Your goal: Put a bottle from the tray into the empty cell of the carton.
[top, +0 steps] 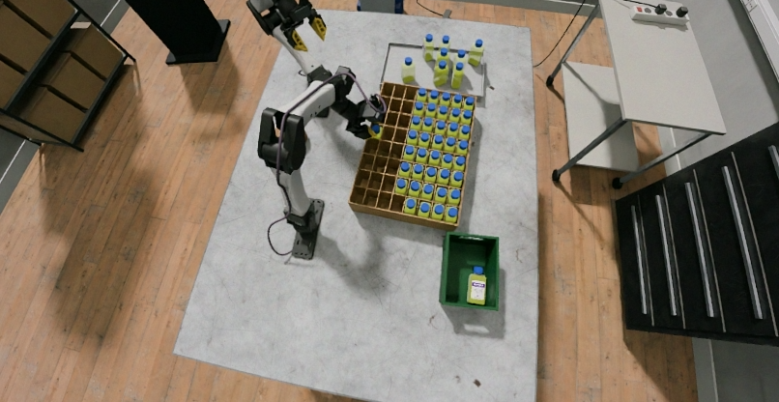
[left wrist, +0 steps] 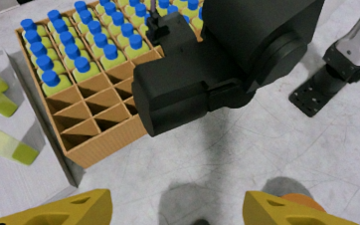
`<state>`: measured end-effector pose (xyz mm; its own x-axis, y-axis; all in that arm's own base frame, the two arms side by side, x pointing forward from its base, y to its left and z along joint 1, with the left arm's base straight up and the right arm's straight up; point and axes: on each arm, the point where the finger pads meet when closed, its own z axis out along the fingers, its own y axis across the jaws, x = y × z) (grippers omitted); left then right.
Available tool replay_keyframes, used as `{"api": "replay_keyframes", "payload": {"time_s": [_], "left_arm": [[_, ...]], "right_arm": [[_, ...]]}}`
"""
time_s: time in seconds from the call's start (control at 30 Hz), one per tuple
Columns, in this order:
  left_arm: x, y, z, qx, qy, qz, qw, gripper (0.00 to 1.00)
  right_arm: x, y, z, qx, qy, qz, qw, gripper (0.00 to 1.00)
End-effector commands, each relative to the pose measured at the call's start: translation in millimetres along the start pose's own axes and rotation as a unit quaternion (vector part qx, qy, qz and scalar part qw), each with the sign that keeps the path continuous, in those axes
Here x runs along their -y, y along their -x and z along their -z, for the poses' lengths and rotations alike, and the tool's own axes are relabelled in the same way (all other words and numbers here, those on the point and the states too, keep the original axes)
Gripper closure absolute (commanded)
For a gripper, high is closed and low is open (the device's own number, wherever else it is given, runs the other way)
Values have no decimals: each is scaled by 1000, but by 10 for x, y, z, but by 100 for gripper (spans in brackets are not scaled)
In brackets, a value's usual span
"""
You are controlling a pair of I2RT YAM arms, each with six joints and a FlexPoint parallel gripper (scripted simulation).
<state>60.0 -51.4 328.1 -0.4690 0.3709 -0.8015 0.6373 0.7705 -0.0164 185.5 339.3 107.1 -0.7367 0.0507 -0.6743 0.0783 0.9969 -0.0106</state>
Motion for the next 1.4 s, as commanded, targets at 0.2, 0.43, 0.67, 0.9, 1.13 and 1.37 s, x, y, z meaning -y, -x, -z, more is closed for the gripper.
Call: {"api": "replay_keyframes", "payload": {"time_s": [0.2,0.43,0.67,0.9,1.13,1.37], "left_arm": [[6,30,0,3,-1,-1,1000,38],[6,30,0,3,-1,-1,1000,38],[6,30,0,3,-1,-1,1000,38],[6,30,0,3,-1,-1,1000,38],[6,30,0,3,-1,-1,1000,38],[6,30,0,3,-1,-1,1000,38]], "right_arm": [[-68,111,78,8,26,-18,999,74],[-64,131,131,3,27,-17,999,100],[-39,375,386,7,25,-16,1000,86],[-20,688,720,6,17,-9,1000,86],[12,759,793,5,13,-4,1000,86],[27,864,858,4,5,5,1000,86]]}}
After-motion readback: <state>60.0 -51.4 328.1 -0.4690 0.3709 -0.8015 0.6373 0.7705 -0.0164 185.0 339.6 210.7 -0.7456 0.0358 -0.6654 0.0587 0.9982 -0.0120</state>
